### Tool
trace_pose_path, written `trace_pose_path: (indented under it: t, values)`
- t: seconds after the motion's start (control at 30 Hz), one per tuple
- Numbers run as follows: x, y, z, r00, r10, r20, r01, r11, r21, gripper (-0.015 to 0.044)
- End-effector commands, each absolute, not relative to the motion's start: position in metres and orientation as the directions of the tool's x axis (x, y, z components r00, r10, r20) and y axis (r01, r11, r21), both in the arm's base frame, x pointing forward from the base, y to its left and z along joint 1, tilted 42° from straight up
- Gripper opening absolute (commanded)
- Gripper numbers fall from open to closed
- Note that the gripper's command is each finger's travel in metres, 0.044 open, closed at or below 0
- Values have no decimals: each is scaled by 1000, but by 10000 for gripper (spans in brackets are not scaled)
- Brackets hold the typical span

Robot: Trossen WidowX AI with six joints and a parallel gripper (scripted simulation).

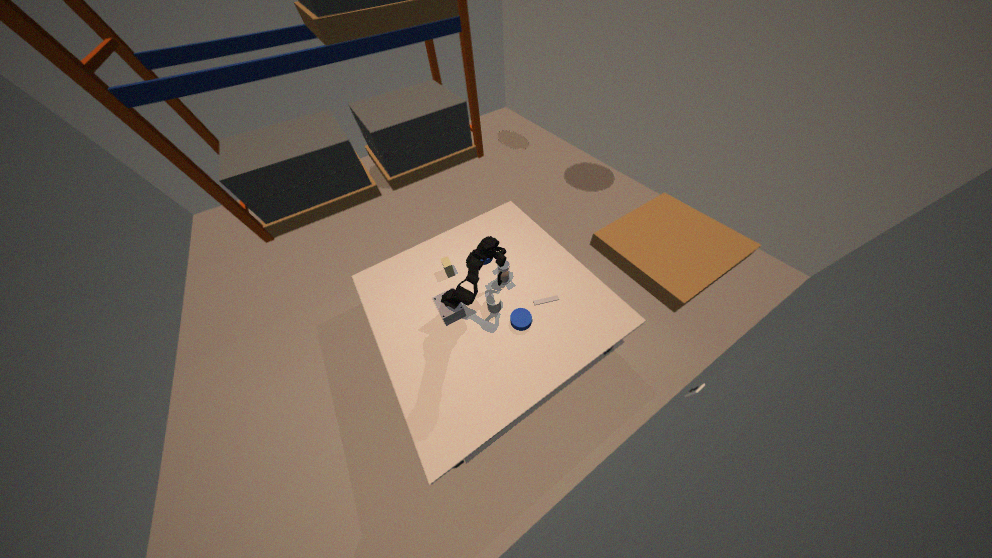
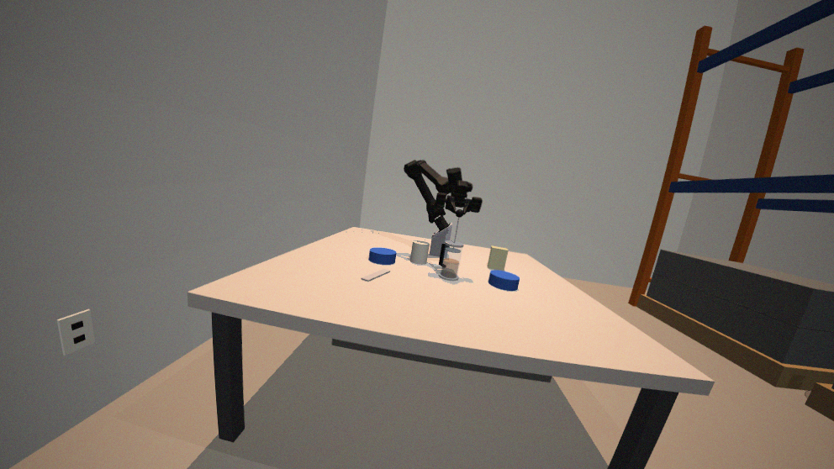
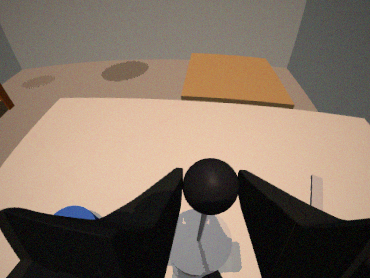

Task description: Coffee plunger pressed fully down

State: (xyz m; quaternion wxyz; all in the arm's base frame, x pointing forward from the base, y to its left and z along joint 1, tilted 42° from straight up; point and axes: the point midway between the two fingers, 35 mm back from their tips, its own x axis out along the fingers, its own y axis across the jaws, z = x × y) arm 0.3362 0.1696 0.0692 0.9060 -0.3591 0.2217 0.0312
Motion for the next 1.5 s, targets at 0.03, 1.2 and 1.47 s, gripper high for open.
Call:
trace_pose_path:
  t: [0.03, 1.2, 1.47]
  values:
    - [336, 157, 50, 884, -122, -452, -230, 727, -647, 128]
    - [351, 121, 6, 885, -122, -448, -229, 725, -650, 128]
    - [358, 116, -1, 887, -123, -445, -227, 724, -652, 128]
